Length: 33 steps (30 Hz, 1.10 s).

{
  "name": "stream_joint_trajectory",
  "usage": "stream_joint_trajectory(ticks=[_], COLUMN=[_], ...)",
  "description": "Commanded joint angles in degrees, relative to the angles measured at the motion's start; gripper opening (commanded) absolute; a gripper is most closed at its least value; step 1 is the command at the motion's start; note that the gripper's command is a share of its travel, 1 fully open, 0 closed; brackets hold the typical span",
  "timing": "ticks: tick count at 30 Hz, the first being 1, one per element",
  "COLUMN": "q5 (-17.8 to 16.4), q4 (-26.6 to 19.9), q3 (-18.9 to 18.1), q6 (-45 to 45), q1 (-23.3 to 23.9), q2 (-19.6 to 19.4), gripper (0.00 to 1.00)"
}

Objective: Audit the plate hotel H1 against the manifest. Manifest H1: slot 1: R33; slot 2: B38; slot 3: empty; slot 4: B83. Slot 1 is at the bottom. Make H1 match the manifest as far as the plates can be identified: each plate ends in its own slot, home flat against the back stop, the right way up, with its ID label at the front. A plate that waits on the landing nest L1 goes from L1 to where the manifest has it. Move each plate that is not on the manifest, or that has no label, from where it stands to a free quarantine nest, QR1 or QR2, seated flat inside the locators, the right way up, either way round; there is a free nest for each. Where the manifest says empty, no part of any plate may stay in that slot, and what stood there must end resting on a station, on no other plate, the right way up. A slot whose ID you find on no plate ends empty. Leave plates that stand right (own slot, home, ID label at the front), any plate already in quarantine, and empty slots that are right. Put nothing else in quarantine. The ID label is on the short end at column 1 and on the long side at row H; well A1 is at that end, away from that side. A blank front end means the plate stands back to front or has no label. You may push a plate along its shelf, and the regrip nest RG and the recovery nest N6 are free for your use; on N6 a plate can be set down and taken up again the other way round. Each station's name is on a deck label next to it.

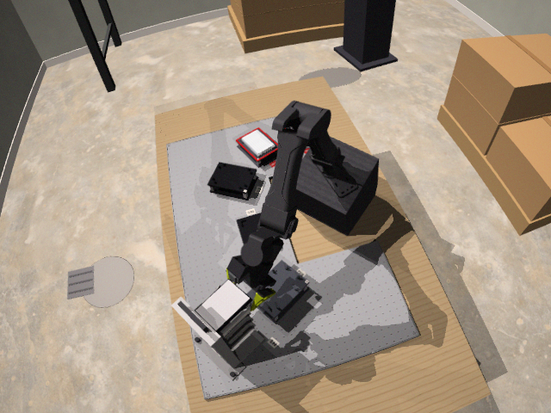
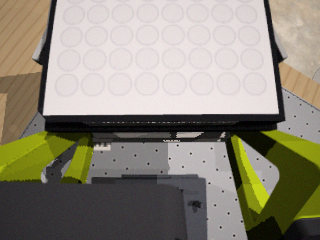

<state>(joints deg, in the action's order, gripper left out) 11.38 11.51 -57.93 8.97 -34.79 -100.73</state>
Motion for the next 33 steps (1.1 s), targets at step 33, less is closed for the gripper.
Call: stream_joint_trajectory(ticks=[33], q5=[1.4], q4=[2.2], q3=[8.2], q6=[0.9], q1=[-1.9], q2=[6.4], gripper=[0.86])
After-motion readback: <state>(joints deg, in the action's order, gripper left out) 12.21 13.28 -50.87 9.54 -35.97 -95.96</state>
